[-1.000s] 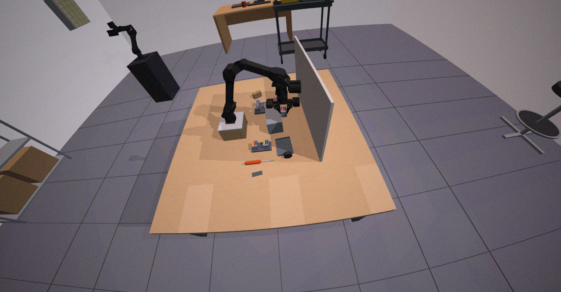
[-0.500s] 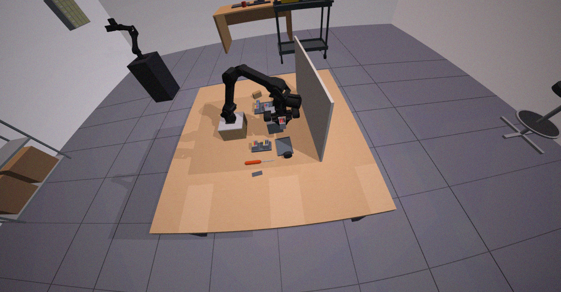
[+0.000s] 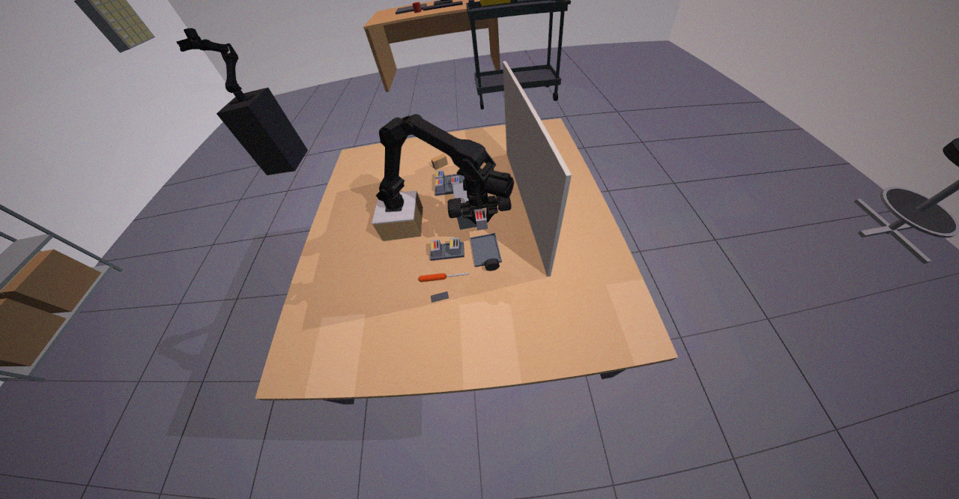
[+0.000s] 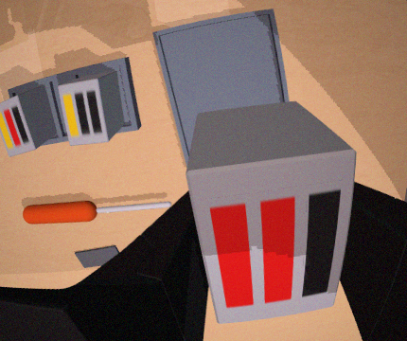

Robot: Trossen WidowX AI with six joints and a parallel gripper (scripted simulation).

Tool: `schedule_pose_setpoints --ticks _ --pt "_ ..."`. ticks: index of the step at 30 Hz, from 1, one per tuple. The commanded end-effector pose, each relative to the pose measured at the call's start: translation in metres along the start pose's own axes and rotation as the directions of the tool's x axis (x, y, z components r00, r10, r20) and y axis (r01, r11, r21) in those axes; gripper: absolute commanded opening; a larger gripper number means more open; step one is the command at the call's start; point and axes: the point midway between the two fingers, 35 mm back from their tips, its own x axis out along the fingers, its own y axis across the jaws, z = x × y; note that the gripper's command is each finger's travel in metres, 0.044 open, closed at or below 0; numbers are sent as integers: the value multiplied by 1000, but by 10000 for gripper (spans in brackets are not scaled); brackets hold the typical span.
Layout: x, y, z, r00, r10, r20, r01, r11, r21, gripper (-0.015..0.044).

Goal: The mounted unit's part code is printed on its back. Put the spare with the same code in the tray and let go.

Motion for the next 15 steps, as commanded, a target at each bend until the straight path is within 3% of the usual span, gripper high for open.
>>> schedule_pose_setpoints --ticks 1,15 --pt "5 -1 0 1000 -2 5 2 1000 -5 0" --pt "23 -3 -2 1000 -2 5 2 1000 -5 0"
